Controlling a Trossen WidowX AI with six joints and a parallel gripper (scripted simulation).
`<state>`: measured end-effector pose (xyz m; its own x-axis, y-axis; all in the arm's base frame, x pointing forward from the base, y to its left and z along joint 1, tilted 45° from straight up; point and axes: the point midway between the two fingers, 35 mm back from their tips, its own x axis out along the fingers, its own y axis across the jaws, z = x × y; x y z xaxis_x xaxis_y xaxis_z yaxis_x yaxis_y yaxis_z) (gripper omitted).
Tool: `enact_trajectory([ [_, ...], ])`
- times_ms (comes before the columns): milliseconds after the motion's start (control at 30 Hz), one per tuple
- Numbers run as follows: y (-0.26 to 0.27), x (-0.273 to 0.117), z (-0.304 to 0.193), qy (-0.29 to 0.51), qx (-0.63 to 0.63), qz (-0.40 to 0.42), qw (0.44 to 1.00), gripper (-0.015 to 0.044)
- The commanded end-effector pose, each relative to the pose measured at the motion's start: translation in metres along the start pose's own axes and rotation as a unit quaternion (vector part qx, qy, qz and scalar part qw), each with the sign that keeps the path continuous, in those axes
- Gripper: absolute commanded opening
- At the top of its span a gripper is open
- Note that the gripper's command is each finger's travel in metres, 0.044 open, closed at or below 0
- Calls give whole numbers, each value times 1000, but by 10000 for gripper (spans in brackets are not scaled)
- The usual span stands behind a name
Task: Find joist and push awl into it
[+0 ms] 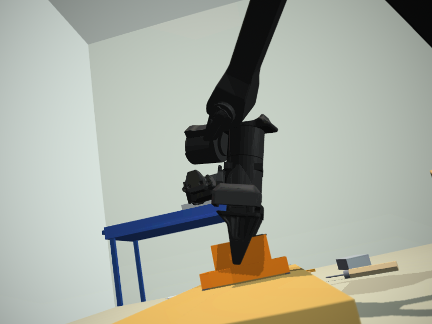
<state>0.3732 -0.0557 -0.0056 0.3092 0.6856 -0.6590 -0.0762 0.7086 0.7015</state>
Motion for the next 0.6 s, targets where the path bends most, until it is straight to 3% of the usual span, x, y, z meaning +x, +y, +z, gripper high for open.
enact_trajectory([
  [0,-12,0,0,0,1,-4,1000,0],
  [567,-50,-1,0,0,0,-5,1000,0],
])
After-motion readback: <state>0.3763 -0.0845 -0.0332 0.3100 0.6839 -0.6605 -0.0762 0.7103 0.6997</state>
